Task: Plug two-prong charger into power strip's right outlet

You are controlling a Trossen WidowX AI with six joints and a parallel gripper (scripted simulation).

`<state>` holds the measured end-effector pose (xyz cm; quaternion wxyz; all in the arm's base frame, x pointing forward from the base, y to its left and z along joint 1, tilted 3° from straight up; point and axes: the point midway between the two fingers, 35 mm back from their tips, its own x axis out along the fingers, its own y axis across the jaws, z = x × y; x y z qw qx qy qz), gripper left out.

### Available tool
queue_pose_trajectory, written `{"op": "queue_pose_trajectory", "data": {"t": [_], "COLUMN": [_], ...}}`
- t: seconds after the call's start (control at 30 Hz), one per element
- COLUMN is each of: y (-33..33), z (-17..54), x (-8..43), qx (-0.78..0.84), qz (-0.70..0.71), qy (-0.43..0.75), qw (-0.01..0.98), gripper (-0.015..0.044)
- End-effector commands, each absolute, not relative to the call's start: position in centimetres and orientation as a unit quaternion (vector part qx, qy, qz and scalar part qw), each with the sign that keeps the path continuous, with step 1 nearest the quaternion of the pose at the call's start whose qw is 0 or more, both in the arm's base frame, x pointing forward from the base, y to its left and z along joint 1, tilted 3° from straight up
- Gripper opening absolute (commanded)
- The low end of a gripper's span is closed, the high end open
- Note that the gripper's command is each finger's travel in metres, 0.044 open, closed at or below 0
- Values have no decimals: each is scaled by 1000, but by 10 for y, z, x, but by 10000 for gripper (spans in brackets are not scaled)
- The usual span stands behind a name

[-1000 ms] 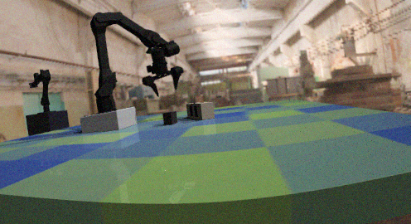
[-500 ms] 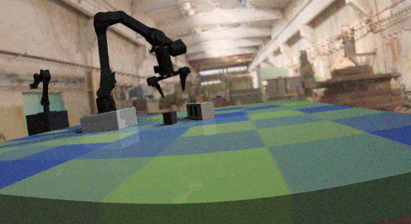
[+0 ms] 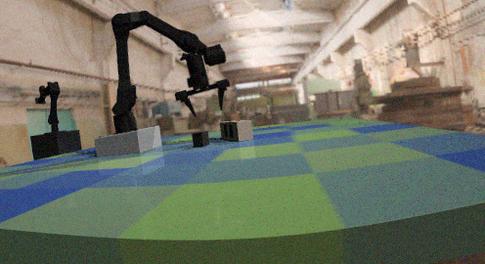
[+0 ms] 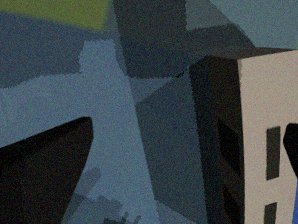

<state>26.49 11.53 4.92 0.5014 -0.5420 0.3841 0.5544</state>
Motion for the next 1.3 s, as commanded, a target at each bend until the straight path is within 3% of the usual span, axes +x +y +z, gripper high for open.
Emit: {"op": "queue_pose_trajectory", "data": {"t": [0.0,1.27], "y": [96,-48], "z": [47,34], "x": [270,270], "qx": [-537,-467], "qz": [537,431], "qy": [409,579], "qw": [506,511], "gripper": [440,440]}}
